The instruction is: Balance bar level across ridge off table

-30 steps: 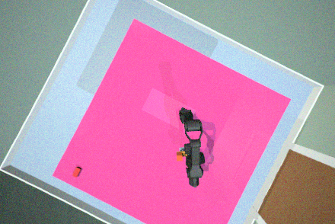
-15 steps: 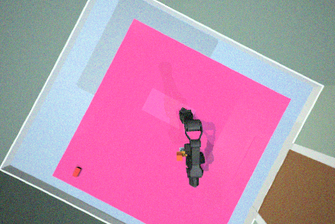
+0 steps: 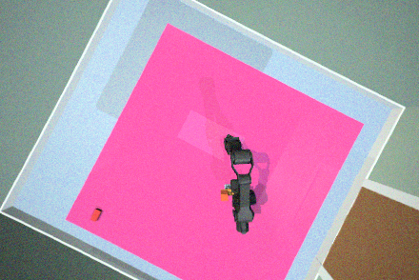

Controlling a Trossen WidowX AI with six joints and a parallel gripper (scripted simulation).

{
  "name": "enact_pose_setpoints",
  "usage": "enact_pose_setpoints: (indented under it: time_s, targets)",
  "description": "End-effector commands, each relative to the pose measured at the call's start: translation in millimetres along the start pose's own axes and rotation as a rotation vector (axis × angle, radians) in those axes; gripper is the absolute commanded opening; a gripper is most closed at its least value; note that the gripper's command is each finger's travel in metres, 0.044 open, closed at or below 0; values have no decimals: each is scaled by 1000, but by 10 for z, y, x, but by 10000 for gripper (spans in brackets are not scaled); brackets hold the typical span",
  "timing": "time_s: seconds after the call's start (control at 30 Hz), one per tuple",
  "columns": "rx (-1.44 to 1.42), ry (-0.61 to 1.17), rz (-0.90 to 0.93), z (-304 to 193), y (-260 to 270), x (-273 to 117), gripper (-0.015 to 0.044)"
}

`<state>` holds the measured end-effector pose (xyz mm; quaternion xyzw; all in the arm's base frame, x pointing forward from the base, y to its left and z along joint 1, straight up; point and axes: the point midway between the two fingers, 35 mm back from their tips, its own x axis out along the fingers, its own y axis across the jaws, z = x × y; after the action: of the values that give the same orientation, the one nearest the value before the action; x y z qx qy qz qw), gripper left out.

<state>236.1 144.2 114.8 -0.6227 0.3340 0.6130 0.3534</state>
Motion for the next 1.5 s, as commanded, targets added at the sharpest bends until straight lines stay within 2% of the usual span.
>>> enact_pose_setpoints:
  time_s: [0.0,1.47]
  targets:
    - [1,2,0,-3,-2,8,0]
    - [1,2,0,-5,-2,45,0]
